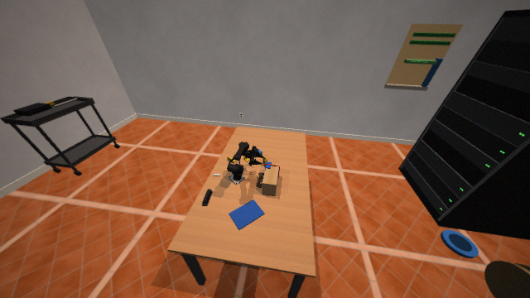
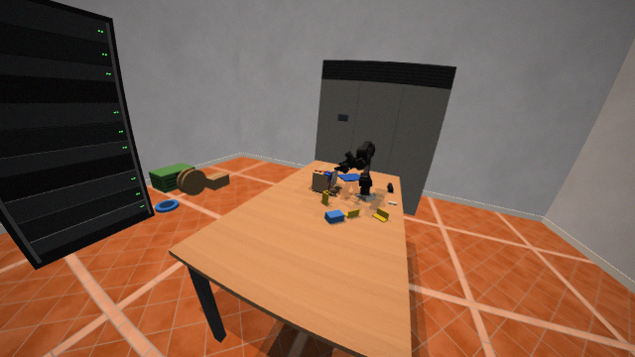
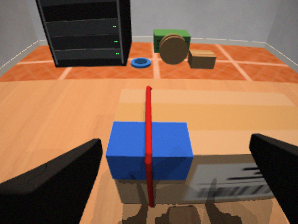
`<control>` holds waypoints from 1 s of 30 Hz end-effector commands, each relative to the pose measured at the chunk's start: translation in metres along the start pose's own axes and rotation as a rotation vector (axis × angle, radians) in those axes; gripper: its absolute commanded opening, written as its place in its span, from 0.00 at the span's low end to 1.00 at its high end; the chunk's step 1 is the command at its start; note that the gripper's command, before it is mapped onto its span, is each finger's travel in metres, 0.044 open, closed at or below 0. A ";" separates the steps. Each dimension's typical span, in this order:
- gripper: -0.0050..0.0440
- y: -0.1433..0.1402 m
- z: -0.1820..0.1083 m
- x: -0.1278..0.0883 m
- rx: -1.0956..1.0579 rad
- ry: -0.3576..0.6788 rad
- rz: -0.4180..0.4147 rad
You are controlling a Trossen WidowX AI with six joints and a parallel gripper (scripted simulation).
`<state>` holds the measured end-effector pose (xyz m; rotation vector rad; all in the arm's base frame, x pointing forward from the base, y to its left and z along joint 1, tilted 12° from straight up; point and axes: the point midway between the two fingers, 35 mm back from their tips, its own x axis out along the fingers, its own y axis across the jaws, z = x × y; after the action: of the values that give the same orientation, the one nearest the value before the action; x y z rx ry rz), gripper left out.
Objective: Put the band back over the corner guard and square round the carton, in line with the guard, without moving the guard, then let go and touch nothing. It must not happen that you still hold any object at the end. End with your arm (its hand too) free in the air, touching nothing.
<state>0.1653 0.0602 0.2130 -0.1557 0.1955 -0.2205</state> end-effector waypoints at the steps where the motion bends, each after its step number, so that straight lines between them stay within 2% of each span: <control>1: 1.00 0.000 -0.001 -0.001 0.014 -0.024 -0.003; 5: 1.00 0.000 -0.022 0.006 0.010 -0.011 -0.005; 6: 1.00 -0.007 -0.032 0.009 -0.064 -0.004 -0.017; 30: 1.00 -0.003 -0.061 0.019 -0.063 -0.002 -0.015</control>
<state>0.1686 0.0467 0.1565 -0.2122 0.1962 -0.2376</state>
